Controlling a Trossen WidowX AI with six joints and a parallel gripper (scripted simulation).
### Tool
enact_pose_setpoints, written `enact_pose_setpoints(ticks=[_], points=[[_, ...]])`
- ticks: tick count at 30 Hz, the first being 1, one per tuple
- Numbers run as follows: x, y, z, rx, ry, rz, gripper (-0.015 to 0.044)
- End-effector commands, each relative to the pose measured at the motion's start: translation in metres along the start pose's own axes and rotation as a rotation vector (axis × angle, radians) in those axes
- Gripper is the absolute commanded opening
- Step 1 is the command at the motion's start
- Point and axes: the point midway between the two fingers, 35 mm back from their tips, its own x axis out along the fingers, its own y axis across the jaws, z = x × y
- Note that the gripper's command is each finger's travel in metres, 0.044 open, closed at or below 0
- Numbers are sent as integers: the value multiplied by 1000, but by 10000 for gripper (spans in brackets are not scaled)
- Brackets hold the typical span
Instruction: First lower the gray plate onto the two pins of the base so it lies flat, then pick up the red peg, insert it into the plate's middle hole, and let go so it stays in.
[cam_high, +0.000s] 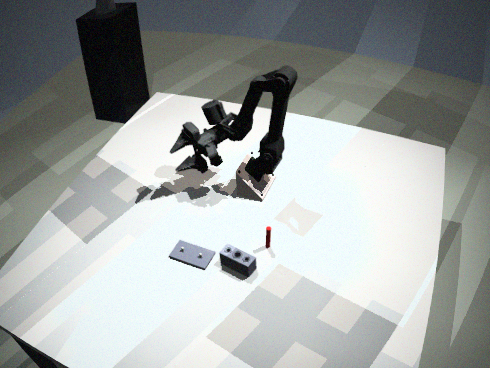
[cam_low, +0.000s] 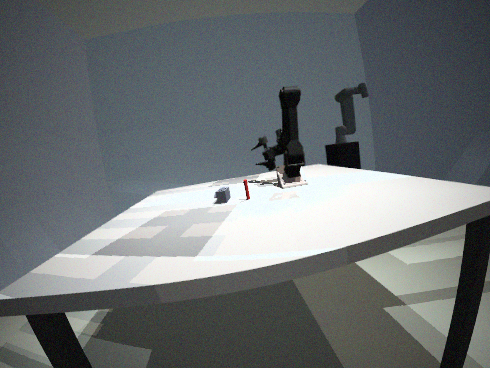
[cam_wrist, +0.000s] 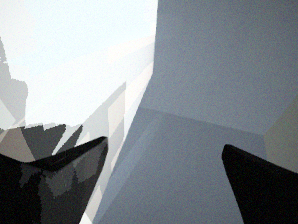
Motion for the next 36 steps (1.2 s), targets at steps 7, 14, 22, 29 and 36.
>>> enact_pose_setpoints(ticks=[7,14,22,29,36], points=[[31,11,-34,10,4,249,440],[54,14,-50,-26,-41,612,440],[60,-7,-43,-151,-132,979,440],[47,-21,-22,-187,-226,1201,440],[30,-37,-2,-204,-317,1372,440]])
